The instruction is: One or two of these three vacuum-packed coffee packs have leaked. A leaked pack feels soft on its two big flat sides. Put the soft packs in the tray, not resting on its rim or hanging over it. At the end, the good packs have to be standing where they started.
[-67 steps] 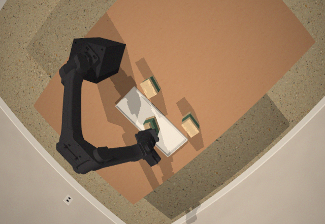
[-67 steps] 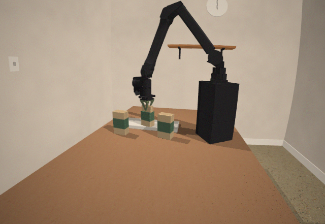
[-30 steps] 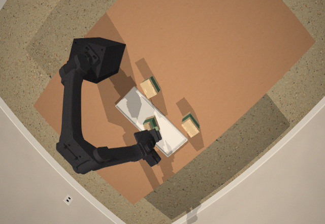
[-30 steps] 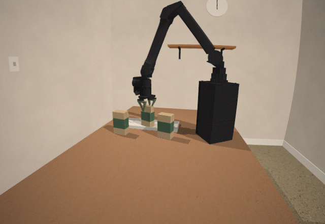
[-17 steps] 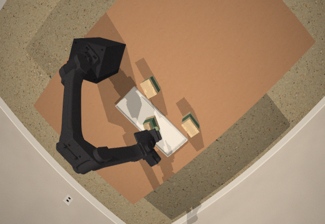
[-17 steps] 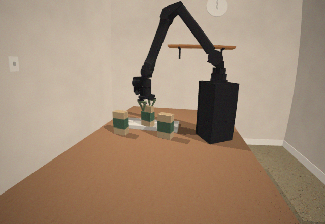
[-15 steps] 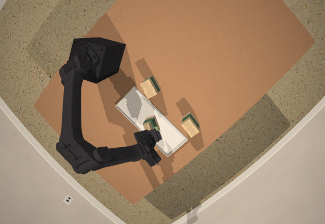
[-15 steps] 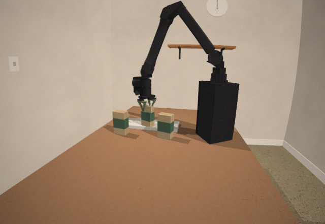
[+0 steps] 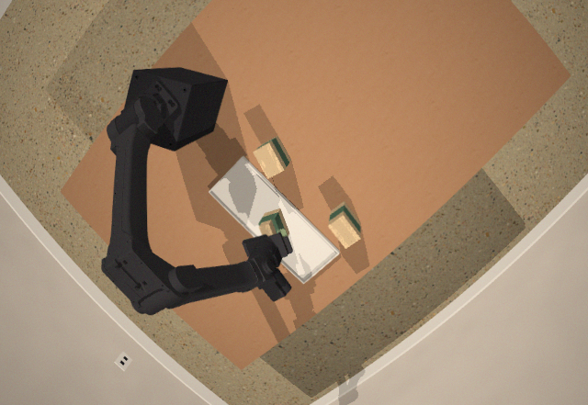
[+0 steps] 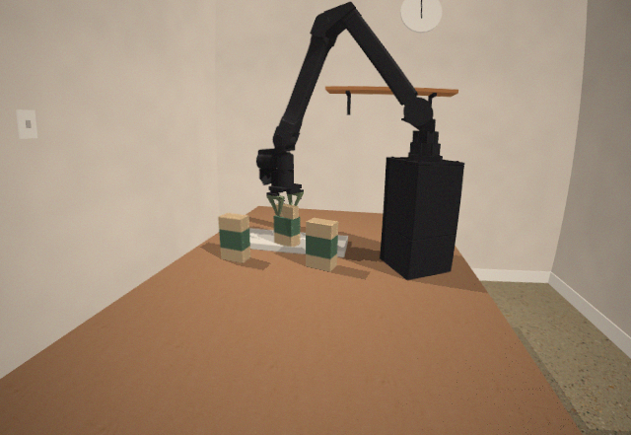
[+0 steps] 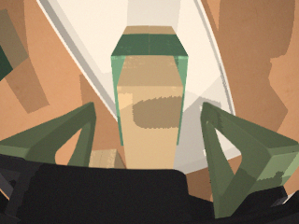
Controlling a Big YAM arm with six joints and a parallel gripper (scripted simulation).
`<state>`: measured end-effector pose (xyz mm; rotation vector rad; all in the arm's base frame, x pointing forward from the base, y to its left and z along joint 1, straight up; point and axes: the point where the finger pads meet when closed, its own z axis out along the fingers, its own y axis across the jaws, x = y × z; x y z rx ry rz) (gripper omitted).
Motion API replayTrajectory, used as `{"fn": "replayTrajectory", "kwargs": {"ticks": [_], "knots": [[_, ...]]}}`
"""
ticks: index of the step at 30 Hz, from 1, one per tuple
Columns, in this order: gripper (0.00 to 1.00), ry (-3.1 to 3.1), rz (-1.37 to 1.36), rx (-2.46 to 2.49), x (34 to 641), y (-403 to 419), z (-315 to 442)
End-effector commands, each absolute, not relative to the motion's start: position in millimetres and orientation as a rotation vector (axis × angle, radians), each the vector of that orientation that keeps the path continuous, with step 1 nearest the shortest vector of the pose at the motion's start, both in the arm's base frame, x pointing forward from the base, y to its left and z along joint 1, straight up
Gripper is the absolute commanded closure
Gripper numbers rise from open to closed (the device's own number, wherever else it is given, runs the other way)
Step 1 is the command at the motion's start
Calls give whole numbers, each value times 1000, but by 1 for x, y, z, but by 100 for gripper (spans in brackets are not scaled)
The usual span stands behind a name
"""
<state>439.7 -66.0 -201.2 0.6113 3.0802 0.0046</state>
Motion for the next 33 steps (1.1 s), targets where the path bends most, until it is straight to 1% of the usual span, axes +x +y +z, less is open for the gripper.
{"fn": "replayTrajectory", "kwargs": {"ticks": [1,7,9,14,15,17,20,21,25,26,27,28,30,33], "knots": [[22,3051,7,583,454,-69,-193],[22,3049,7,583,455,-69,-190],[22,3070,6,587,444,-68,-183],[22,3069,6,589,443,-68,-133],[22,3035,8,583,462,-72,-115],[22,3030,8,583,464,-72,-101],[22,3030,8,583,464,-72,-99],[22,3109,4,598,432,-67,-125],[22,3109,4,598,432,-67,-125],[22,3101,5,597,434,-67,-125],[22,3066,6,590,452,-70,-119],[22,3056,7,588,458,-71,-117],[22,3071,6,578,453,-67,-119],[22,3090,7,466,484,-33,-117]]}}
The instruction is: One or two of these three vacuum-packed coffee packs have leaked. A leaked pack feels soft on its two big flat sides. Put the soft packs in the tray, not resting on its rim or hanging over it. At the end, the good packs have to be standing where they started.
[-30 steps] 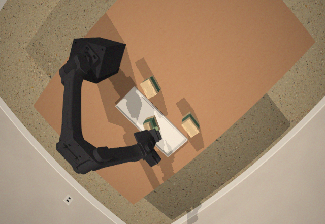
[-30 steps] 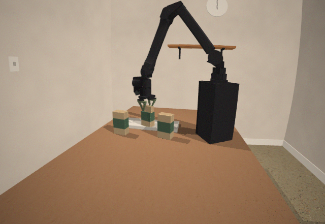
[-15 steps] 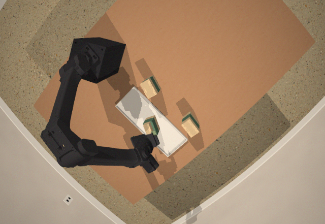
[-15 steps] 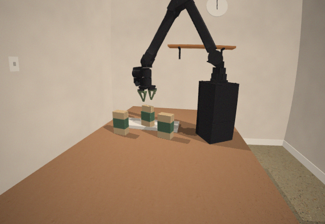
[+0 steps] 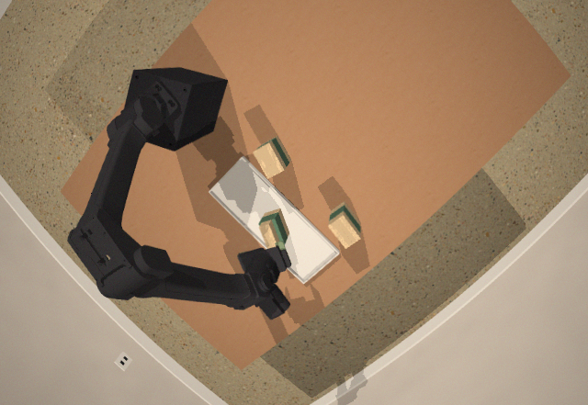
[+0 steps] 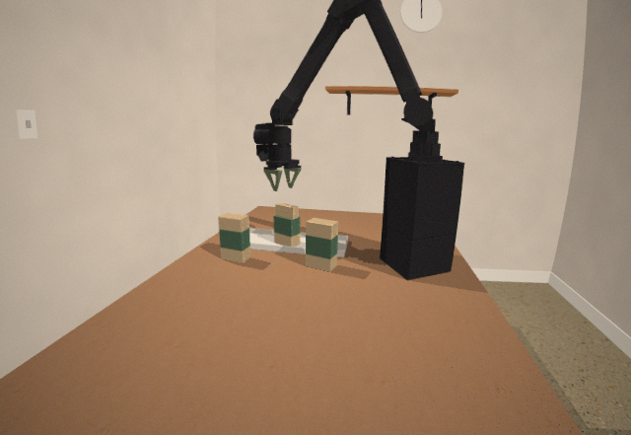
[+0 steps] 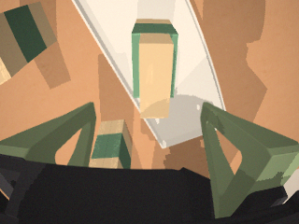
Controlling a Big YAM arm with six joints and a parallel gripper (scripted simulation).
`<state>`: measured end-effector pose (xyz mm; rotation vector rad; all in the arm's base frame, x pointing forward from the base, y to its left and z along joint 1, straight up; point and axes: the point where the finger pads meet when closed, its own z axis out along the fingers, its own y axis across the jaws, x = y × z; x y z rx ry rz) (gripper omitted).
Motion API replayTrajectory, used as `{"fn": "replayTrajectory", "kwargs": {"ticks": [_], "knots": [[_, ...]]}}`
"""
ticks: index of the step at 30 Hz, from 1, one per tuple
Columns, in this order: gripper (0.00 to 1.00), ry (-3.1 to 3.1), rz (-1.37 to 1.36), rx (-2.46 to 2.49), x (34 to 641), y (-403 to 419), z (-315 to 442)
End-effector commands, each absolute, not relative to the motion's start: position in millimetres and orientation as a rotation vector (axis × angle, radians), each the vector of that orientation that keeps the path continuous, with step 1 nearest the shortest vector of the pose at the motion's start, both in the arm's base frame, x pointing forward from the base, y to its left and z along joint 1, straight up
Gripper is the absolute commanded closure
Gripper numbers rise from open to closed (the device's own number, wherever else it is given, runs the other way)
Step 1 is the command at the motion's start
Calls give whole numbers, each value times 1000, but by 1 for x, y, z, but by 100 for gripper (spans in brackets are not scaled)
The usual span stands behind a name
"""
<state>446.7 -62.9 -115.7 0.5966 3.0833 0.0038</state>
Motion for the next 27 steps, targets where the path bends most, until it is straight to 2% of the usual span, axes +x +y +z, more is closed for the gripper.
{"fn": "replayTrajectory", "kwargs": {"ticks": [1,4,6,12,14,15,18,19,27], "knots": [[22,3097,7,410,500,-13,-117],[22,3097,8,410,501,-12,-117],[22,3109,9,278,533,40,-117],[22,3118,10,108,562,110,-117],[22,3116,10,138,565,99,-117],[22,3162,-7,142,541,94,-129],[22,3161,-8,142,541,94,-129],[22,3116,8,140,565,98,-117],[22,3124,9,105,556,110,-122]]}}
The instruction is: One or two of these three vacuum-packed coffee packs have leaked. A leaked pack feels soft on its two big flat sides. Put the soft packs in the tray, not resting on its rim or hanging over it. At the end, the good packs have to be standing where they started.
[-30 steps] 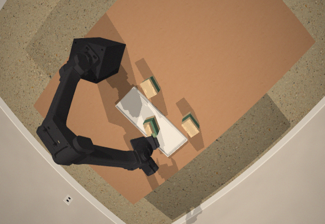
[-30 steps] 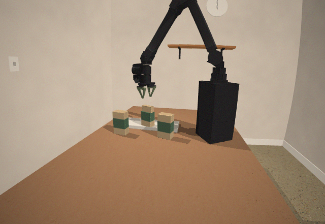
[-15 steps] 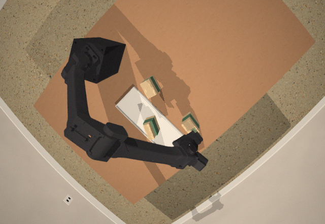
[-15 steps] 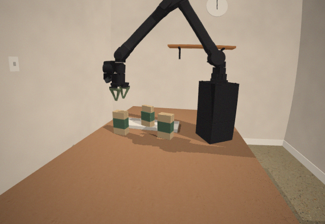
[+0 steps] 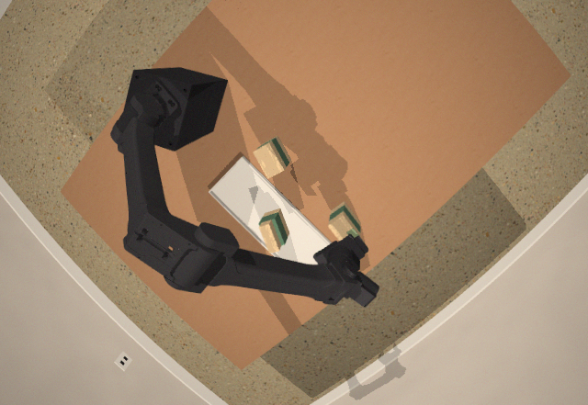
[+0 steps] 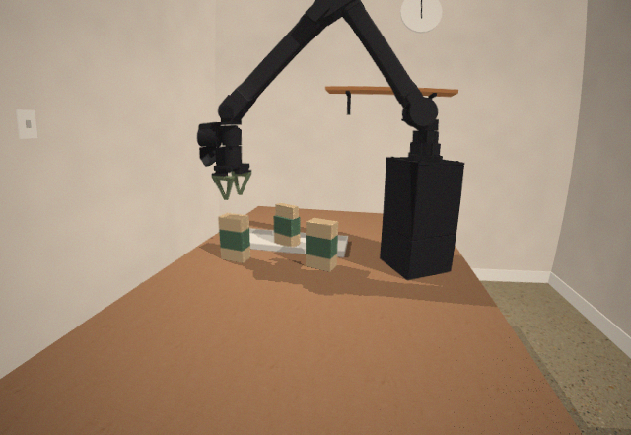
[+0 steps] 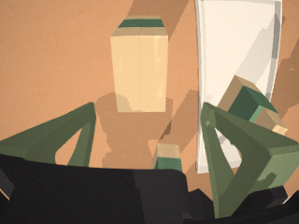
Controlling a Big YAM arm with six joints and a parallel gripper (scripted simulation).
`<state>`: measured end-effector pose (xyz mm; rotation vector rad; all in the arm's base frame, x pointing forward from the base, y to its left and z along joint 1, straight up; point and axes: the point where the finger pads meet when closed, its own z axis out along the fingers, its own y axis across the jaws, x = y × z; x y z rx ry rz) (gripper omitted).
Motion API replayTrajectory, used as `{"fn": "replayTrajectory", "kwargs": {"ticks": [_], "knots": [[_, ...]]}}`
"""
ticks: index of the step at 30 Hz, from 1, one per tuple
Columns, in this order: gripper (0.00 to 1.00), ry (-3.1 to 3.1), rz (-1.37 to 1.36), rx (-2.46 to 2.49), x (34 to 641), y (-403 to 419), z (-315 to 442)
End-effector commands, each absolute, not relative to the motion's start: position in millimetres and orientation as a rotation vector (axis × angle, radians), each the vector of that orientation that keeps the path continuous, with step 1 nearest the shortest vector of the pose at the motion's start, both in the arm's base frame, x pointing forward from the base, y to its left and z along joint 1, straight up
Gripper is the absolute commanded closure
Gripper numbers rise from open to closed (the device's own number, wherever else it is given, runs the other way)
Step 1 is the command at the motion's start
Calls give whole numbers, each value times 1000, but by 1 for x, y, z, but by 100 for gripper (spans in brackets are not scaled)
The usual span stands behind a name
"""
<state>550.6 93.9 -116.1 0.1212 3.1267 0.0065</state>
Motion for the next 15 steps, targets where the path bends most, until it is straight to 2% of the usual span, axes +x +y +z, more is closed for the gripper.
{"fn": "replayTrajectory", "kwargs": {"ticks": [1,15], "knots": [[22,3124,9,105,556,110,-122],[22,3124,9,113,557,107,-122]]}}
